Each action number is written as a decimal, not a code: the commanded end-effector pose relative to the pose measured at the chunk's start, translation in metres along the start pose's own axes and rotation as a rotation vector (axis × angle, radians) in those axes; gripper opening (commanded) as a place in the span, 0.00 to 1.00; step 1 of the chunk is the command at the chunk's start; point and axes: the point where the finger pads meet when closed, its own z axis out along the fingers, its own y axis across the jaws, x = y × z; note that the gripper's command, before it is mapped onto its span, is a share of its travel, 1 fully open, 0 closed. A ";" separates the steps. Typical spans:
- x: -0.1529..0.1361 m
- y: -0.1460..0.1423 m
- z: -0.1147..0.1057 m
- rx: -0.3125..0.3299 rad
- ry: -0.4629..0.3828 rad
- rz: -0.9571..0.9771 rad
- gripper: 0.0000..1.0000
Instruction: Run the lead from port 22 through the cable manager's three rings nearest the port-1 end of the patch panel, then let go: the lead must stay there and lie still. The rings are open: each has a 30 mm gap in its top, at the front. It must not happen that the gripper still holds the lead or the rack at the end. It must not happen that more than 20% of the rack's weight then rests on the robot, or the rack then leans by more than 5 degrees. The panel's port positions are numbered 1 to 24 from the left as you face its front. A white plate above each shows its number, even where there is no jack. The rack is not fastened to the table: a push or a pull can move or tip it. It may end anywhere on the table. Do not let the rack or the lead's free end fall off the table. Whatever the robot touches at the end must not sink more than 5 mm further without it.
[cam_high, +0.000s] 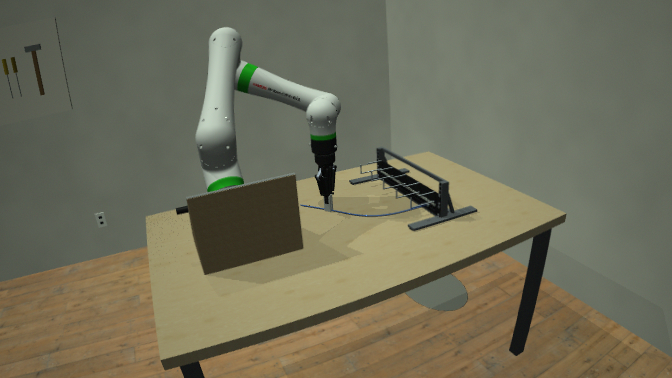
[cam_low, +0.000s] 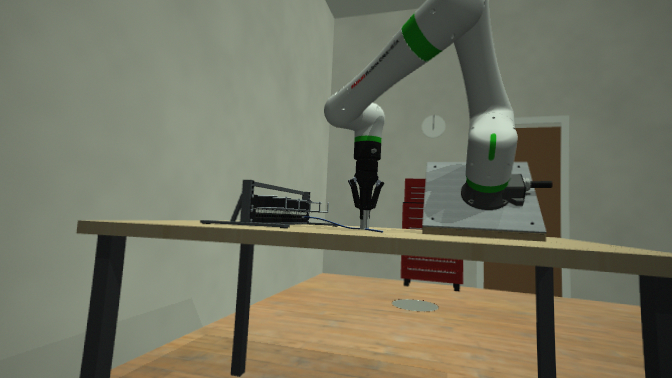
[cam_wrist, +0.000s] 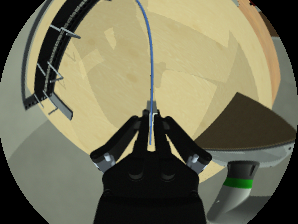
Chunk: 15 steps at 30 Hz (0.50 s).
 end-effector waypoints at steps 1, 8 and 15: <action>0.000 0.000 -0.002 0.000 0.000 0.000 0.00; 0.000 0.000 -0.007 0.000 0.000 0.000 0.00; 0.000 0.000 -0.014 0.000 0.000 0.000 0.00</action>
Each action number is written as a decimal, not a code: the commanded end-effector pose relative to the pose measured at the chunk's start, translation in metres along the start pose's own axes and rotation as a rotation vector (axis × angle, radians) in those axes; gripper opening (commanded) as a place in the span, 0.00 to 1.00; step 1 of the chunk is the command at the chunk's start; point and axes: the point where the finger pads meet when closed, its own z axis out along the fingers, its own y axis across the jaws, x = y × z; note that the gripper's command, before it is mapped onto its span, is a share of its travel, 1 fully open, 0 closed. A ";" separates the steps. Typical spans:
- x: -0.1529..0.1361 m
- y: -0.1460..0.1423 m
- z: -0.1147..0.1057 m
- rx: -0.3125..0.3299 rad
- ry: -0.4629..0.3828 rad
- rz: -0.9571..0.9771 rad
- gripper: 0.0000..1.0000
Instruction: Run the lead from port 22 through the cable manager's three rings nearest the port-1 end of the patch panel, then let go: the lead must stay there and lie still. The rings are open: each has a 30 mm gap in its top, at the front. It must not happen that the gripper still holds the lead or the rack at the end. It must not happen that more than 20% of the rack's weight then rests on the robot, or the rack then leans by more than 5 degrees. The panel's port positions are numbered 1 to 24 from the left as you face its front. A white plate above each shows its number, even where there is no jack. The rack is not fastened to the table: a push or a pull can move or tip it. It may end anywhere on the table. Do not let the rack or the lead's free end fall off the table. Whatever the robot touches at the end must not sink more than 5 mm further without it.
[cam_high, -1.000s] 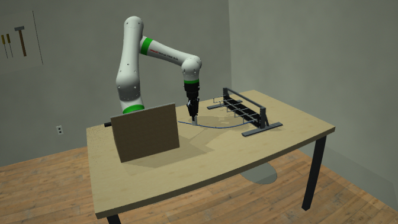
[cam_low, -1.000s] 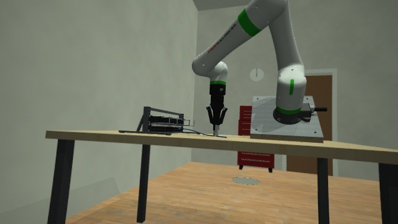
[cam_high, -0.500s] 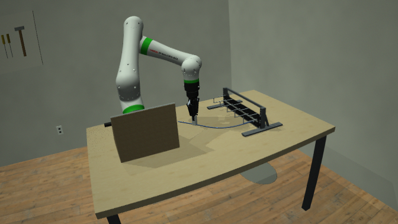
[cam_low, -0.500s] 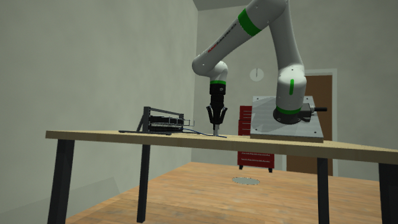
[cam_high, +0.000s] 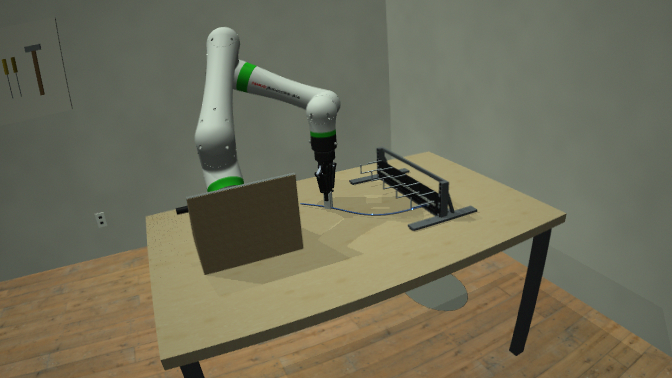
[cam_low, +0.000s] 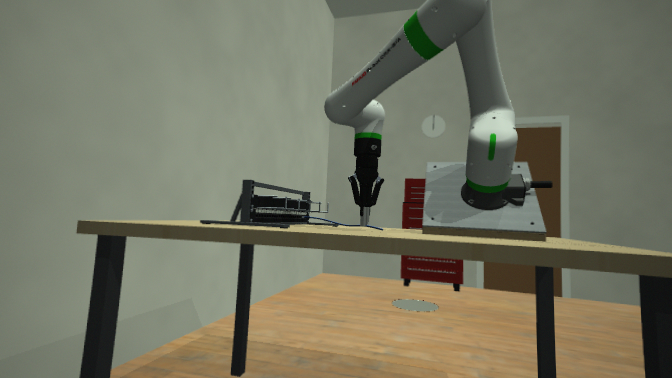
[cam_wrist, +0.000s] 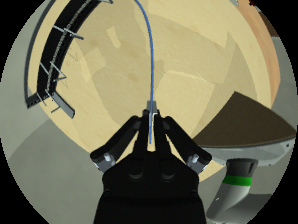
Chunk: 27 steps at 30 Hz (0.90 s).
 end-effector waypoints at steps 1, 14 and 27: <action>0.000 0.000 -0.005 0.000 0.000 0.000 0.00; 0.000 0.000 -0.018 0.000 0.000 0.000 0.00; 0.000 0.000 -0.026 0.000 0.000 0.000 0.00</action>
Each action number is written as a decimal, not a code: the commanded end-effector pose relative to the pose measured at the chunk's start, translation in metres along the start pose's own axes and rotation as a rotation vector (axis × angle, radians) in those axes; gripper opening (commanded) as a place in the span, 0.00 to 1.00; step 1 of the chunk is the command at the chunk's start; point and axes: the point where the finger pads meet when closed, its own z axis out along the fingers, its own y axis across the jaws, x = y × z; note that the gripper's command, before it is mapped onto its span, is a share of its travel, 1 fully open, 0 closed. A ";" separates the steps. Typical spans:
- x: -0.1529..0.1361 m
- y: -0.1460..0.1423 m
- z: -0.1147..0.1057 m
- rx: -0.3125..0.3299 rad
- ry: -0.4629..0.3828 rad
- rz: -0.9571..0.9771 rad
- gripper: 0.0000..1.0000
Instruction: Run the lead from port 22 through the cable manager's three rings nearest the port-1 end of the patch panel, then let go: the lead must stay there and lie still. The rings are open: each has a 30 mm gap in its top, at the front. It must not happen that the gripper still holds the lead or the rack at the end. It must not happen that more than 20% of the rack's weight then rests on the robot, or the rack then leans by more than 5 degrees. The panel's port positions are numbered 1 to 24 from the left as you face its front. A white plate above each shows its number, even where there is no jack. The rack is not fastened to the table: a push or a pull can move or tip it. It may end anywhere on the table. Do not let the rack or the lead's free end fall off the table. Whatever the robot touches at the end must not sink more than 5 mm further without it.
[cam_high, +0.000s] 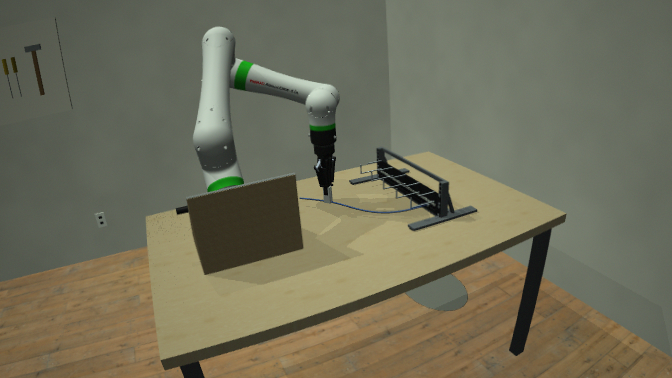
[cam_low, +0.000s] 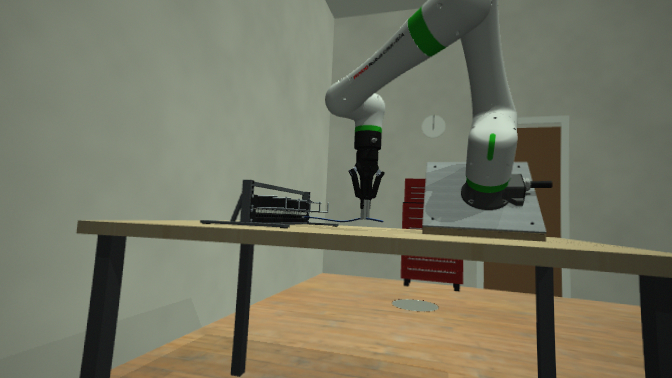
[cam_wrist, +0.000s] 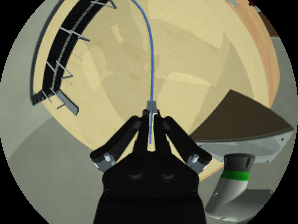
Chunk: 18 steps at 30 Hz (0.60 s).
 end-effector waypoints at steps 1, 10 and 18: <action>0.000 0.000 -0.002 0.000 0.000 0.000 0.00; 0.000 0.000 -0.003 0.000 0.000 0.000 0.00; 0.009 -0.035 -0.021 0.000 0.001 0.099 0.00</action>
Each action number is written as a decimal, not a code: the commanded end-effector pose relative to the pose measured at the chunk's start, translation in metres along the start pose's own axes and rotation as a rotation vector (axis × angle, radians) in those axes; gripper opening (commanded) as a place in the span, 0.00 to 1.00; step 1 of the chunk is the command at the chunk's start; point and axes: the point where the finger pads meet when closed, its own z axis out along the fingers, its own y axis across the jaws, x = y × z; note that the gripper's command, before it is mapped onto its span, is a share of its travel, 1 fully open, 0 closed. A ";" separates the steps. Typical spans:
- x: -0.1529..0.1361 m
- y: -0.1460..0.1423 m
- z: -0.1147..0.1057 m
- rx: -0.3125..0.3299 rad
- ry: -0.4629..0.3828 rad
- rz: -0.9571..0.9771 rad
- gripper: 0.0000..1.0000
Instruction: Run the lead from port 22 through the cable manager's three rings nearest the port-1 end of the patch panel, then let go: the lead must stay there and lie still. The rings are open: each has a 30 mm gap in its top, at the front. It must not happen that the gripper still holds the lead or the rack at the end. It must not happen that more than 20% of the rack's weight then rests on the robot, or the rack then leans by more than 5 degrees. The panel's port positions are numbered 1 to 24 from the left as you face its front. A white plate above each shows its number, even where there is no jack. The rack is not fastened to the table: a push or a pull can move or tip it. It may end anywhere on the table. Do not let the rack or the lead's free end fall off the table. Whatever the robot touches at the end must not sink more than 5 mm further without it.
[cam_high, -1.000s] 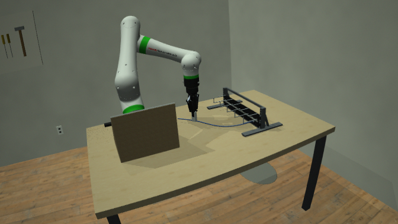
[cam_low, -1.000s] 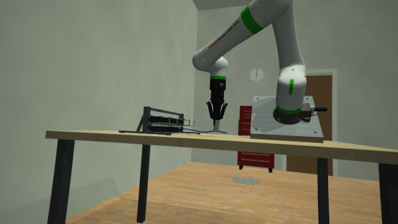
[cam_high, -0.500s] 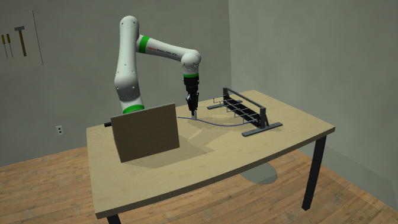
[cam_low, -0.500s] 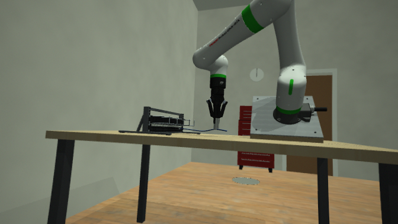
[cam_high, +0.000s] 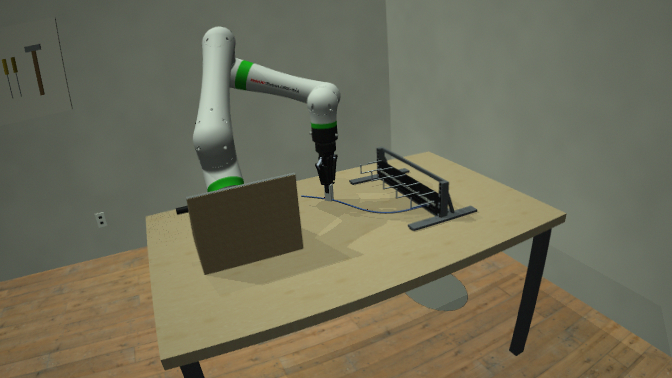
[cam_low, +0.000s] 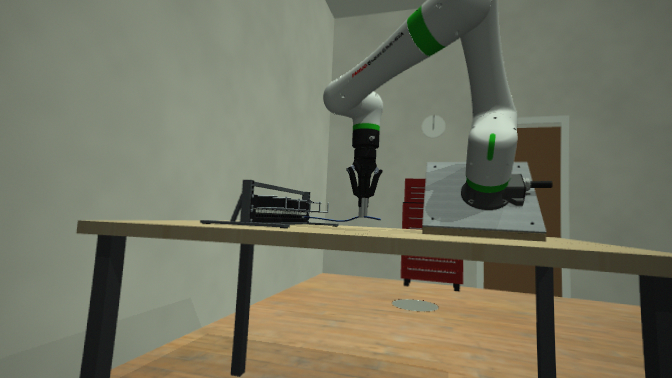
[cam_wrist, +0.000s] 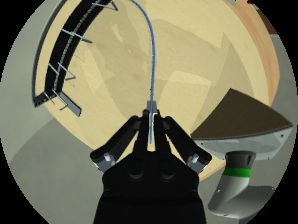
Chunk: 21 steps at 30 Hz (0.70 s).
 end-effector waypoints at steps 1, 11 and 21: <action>0.008 -0.037 -0.020 0.000 0.002 0.101 0.00; 0.021 -0.094 -0.048 0.001 0.002 0.252 0.00; 0.038 -0.167 -0.084 0.002 0.001 0.441 0.00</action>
